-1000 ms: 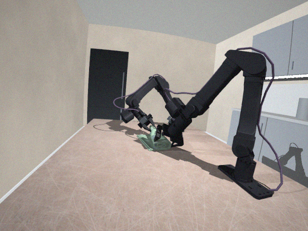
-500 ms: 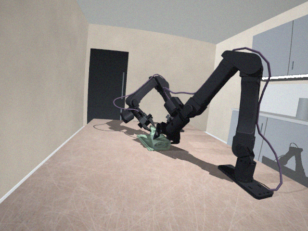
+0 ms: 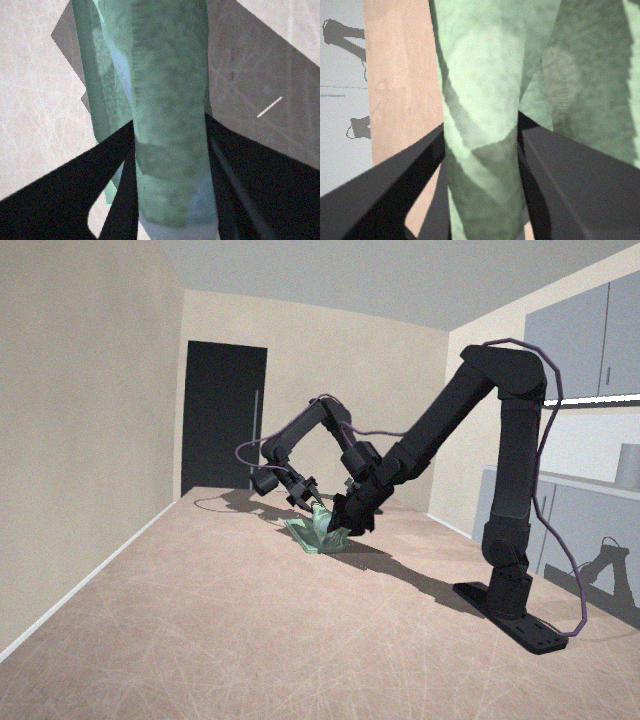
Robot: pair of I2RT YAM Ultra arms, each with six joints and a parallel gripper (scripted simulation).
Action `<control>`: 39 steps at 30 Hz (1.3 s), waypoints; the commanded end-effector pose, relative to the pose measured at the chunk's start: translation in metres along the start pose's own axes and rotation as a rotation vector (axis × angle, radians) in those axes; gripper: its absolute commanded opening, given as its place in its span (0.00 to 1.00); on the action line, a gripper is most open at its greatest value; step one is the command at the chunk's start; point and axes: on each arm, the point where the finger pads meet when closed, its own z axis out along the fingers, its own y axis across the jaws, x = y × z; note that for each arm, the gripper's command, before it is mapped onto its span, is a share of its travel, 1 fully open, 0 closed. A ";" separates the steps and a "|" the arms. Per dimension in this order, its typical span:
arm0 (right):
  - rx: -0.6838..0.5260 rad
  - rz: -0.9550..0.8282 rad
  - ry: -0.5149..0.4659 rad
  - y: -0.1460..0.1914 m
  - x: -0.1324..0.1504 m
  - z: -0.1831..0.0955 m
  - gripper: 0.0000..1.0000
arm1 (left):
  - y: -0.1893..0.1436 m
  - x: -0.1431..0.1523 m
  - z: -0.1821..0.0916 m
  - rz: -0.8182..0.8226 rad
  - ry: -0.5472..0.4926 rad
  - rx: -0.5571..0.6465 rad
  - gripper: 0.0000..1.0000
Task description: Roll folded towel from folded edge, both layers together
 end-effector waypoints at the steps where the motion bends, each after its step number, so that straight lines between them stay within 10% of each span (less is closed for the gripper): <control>1: -0.011 0.001 -0.006 -0.006 0.000 0.002 0.30 | 0.006 -0.009 0.002 -0.006 -0.014 -0.011 0.34; 8: -0.011 0.001 -0.006 -0.006 0.000 0.002 0.30 | 0.006 -0.009 0.002 -0.006 -0.014 -0.011 0.32; 25: -0.011 0.001 -0.006 0.002 -0.005 -0.005 0.85 | 0.006 -0.009 0.002 -0.006 -0.014 -0.011 0.32; 39: -0.011 0.001 -0.006 0.002 -0.005 -0.057 0.85 | 0.007 -0.010 0.001 -0.096 -0.012 0.100 0.32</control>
